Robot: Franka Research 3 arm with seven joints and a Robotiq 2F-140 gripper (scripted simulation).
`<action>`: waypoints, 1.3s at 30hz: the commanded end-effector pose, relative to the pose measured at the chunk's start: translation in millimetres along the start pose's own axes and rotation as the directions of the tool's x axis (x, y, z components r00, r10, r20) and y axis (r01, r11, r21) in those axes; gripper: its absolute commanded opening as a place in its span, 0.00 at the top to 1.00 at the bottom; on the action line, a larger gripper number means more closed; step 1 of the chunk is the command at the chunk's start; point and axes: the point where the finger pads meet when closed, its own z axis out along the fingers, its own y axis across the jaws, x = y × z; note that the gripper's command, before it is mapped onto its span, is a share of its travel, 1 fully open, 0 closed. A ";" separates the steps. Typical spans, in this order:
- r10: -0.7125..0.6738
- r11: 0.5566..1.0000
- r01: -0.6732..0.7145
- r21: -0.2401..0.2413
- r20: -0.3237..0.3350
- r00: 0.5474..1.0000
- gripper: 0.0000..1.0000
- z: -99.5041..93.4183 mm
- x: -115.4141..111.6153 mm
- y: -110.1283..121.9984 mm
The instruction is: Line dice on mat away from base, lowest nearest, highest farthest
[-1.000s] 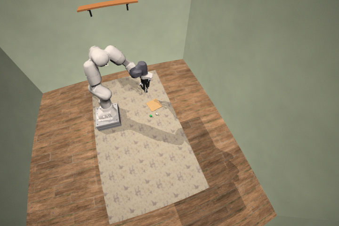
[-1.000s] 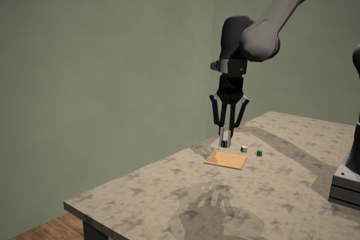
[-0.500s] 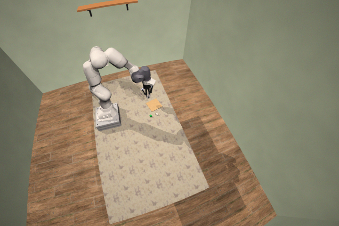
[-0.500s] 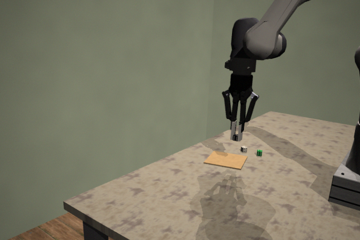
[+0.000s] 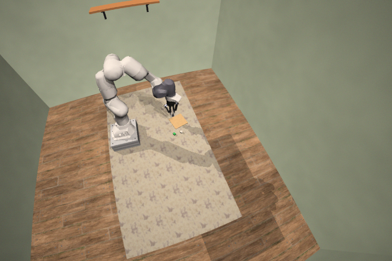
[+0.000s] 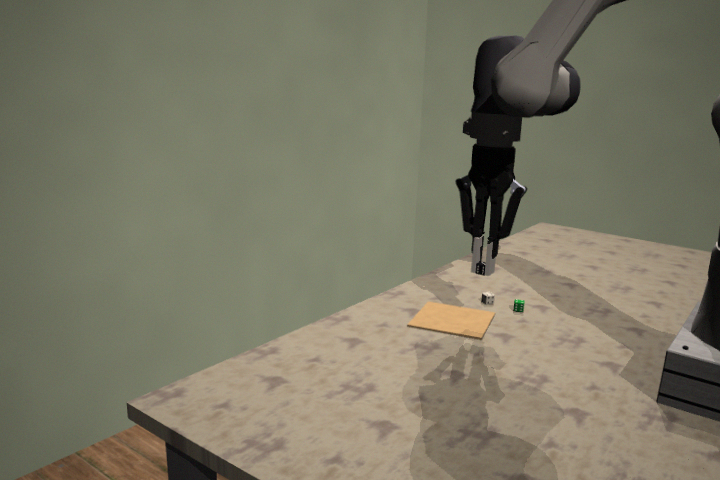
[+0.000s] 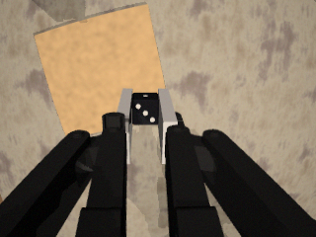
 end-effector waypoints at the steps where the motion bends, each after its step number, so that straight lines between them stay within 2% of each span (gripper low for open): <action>1: -0.009 1.000 0.009 -0.003 0.000 1.000 0.91 0.4 0.0 1.5; 11: -0.009 1.000 0.009 -0.003 0.000 1.000 0.91 15.8 0.0 1.3; 25: -0.009 1.000 0.009 -0.003 0.000 1.000 0.91 80.2 0.2 0.6; 33: -0.009 1.000 0.009 -0.003 0.000 1.000 0.91 94.7 0.3 0.5; 39: -0.009 1.000 0.009 -0.003 0.000 1.000 0.91 96.8 0.3 0.5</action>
